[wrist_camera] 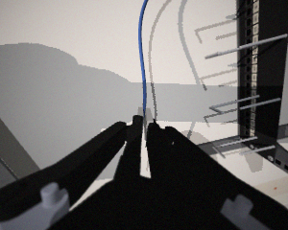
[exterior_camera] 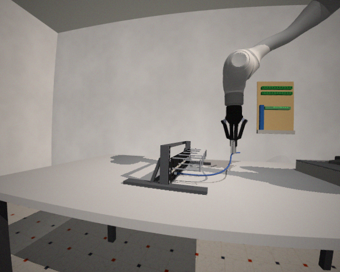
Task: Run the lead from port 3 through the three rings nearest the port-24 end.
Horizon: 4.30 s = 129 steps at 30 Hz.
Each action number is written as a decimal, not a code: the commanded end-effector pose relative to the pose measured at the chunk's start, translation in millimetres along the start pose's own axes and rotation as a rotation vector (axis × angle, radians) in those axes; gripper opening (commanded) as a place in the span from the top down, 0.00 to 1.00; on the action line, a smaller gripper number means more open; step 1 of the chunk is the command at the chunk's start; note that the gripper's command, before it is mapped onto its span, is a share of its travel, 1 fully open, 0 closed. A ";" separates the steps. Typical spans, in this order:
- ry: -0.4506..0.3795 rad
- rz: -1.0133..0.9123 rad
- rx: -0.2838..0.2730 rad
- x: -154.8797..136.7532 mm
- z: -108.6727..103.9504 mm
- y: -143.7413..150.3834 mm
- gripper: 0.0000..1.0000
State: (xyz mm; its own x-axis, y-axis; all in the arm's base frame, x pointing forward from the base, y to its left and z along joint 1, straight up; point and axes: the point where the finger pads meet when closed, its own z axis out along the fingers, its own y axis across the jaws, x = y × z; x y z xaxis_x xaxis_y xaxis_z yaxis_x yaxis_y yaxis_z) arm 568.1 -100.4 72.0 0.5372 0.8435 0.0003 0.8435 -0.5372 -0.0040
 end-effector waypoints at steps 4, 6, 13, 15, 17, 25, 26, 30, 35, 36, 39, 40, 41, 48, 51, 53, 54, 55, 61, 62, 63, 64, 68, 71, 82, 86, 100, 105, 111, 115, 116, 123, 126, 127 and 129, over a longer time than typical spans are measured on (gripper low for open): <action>0.001 -0.089 -0.010 -9.9 -22.6 65.9 1.00; 0.001 -0.118 -0.010 -11.0 -27.6 76.9 1.00; 0.001 -0.289 -0.010 -17.9 -57.2 142.2 1.00; 0.000 -0.337 -0.010 -19.8 -65.5 160.6 1.00; 0.000 -0.370 -0.010 -21.3 -71.1 172.9 1.00; 0.000 -0.372 -0.010 -21.4 -71.4 173.5 1.00; 0.000 -0.372 -0.010 -21.4 -71.4 173.5 1.00; 0.000 -0.372 -0.010 -21.4 -71.4 173.5 1.00; 0.000 -0.372 -0.010 -21.4 -71.4 173.5 1.00; 0.000 -0.372 -0.010 -21.4 -71.4 173.5 1.00; 0.000 -0.372 -0.010 -21.4 -71.4 173.5 1.00; 0.000 -0.372 -0.010 -21.4 -71.4 173.5 1.00; 0.000 -0.372 -0.010 -21.4 -71.4 173.5 1.00; 0.000 -0.372 -0.010 -21.4 -71.4 173.5 1.00; 0.000 -0.372 -0.010 -21.4 -71.4 173.5 1.00; 0.000 -0.372 -0.010 -21.4 -71.4 173.5 1.00; 0.000 -0.372 -0.010 -21.4 -71.4 173.5 1.00; 0.000 -0.372 -0.010 -21.4 -71.4 173.5 1.00; 0.000 -0.373 -0.010 -21.9 -71.5 174.6 1.00; 0.000 -0.373 -0.010 -22.2 -71.6 175.0 1.00; 0.000 -0.374 -0.010 -22.4 -71.6 175.4 1.00; 0.000 -0.374 -0.010 -22.6 -71.7 175.8 1.00; 0.000 -0.376 -0.010 -23.1 -71.8 176.8 1.00; 0.000 -0.376 -0.010 -23.2 -71.8 176.9 1.00; 0.000 -0.376 -0.010 -23.2 -71.8 176.9 1.00; 0.000 -0.376 -0.010 -23.2 -71.8 176.9 1.00; 0.000 -0.376 -0.010 -23.2 -71.8 176.9 1.00; 0.000 -0.376 -0.010 -23.2 -71.8 176.9 1.00; 0.000 -0.376 -0.010 -23.2 -71.6 176.9 1.00; 0.000 -0.376 -0.010 -23.2 -70.9 176.9 1.00; 0.000 -0.376 -0.010 -23.2 -70.6 176.9 1.00; 0.000 -0.376 -0.010 -23.2 -68.2 176.9 1.00; 0.000 -0.376 -0.010 -23.2 -66.0 176.9 1.00; 0.000 -0.376 -0.010 -23.1 -65.1 177.0 1.00; 0.000 -0.376 -0.010 -23.1 -63.1 177.0 1.00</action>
State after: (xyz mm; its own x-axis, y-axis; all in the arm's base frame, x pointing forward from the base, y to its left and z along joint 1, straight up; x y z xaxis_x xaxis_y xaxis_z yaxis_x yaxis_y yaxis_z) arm 704.8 -211.6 137.4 0.1919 0.9814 0.0023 0.9814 -0.1919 0.0044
